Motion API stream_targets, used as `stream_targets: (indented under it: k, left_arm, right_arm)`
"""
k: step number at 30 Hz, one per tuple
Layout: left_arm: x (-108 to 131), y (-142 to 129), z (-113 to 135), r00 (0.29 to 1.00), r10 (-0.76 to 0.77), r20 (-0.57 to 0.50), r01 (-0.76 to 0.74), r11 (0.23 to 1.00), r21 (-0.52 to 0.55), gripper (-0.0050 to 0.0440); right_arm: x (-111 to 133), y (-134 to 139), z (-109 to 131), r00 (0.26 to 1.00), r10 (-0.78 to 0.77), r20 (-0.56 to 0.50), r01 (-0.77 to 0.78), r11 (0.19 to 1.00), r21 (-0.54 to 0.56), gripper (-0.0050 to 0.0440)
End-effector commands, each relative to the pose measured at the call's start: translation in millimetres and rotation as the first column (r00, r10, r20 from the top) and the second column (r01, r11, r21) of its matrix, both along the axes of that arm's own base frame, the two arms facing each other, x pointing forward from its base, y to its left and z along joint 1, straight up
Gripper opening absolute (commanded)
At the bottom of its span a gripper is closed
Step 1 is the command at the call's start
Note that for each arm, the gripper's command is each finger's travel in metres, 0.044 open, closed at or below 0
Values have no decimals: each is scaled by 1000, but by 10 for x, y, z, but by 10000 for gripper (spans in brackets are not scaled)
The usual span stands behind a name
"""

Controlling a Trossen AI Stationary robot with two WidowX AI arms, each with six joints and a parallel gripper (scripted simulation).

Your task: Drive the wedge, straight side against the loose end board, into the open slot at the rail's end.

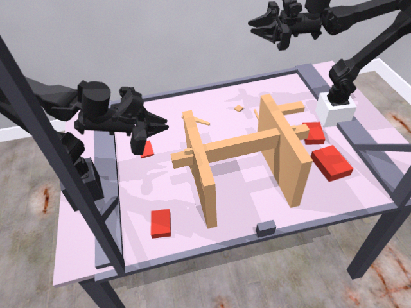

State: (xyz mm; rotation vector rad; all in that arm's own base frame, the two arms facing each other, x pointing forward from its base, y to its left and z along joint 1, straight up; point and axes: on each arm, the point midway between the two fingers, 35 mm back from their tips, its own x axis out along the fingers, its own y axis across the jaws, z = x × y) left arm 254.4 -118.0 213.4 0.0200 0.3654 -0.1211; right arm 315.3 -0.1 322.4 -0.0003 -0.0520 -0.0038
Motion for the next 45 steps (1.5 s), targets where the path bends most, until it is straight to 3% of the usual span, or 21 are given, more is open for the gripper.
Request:
stream_targets:
  k: [1, 10, 11, 27, 32, 37, 39, 45]
  left_arm:
    - [8, -9, 46, 1000, 1, 6, 0, 1000, -7, 97]
    - [8, -9, 46, 1000, 1, 6, 0, 1000, -7, 97]
    - [8, -9, 46, 1000, 1, 6, 0, 1000, -7, 0]
    - [8, -9, 46, 1000, 1, 6, 0, 1000, -7, 0]
    - [128, -72, 96, 995, -78, -59, 86, 986, 146, -3]
    - [253, -129, -12, 956, -195, -218, 263, 900, 348, -5]
    - [253, -129, -12, 956, -195, -218, 263, 900, 348, -5]
    - [383, -162, -132, 866, -299, -402, 474, 749, 464, -42]
  right_arm:
    - [-11, -15, 11, 1000, -6, 4, 6, 1000, -5, 205]
    - [-11, -15, 11, 1000, -6, 4, 6, 1000, -5, 205]
    - [-11, -15, 11, 1000, -6, 4, 6, 1000, -5, 205]
    - [-11, -15, 11, 1000, -6, 4, 6, 1000, -5, 205]
    - [-11, -15, 11, 1000, -6, 4, 6, 1000, -5, 205]
    - [-11, -15, 11, 1000, -6, 4, 6, 1000, -5, 205]
    - [-11, -15, 11, 1000, -6, 4, 6, 1000, -5, 205]
    - [-11, -15, 11, 1000, -6, 4, 6, 1000, -5, 205]
